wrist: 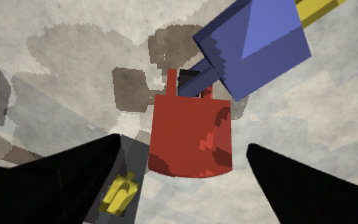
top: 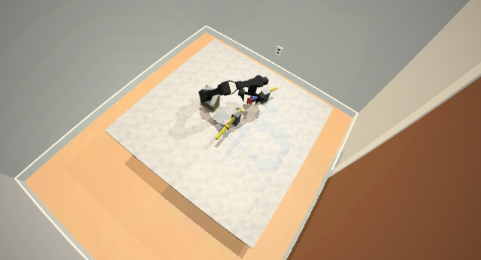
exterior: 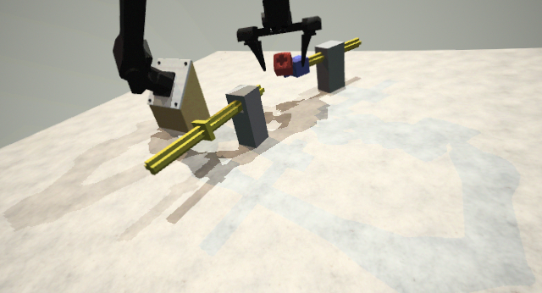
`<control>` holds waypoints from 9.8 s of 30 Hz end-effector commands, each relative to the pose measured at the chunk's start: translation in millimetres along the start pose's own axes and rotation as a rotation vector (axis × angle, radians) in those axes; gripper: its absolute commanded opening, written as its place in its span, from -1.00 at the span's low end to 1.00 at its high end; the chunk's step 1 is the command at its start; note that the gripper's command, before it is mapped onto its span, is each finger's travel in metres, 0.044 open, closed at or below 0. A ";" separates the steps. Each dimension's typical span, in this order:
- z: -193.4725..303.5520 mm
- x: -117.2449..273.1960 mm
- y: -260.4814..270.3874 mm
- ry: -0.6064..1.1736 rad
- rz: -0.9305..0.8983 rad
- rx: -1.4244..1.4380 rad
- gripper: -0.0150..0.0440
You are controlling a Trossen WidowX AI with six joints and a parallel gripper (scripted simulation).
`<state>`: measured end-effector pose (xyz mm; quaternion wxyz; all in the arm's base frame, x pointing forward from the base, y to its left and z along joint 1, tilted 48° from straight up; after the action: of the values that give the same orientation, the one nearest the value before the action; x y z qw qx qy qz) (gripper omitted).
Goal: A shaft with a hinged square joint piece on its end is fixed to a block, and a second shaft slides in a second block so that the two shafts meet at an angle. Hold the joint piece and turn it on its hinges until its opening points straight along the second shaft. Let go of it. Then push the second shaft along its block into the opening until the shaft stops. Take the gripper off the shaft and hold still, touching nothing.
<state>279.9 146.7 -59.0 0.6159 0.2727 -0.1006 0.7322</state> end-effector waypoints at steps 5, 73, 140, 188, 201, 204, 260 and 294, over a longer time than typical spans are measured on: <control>-0.7 -13.9 0.5 0.002 -0.004 0.002 1.00; -0.7 -24.5 0.6 0.003 -0.004 0.002 0.12; 1.0 -26.0 1.4 -0.039 -0.014 -0.025 -0.49; 17.2 -47.4 12.7 -0.454 -0.039 -0.273 -0.49; 17.2 -47.4 12.7 -0.454 -0.039 -0.273 0.01; 17.2 -47.4 12.7 -0.454 -0.039 -0.273 0.18; 12.0 6.9 6.7 -0.034 -0.058 -0.511 1.00; 46.3 114.7 12.6 -0.164 -0.184 -1.632 1.00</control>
<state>271.9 213.6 34.7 0.6730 -0.1784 -0.6061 0.3846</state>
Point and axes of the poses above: the point midway between the two fingers, 35 mm back from their tips, its own x axis back along the fingers, its own y axis across the jaws, z = x × y, the point moved 3 cm from there along x, back along the fingers, and after that the axes turned 5 degrees about -x, right-handed, at the moved point
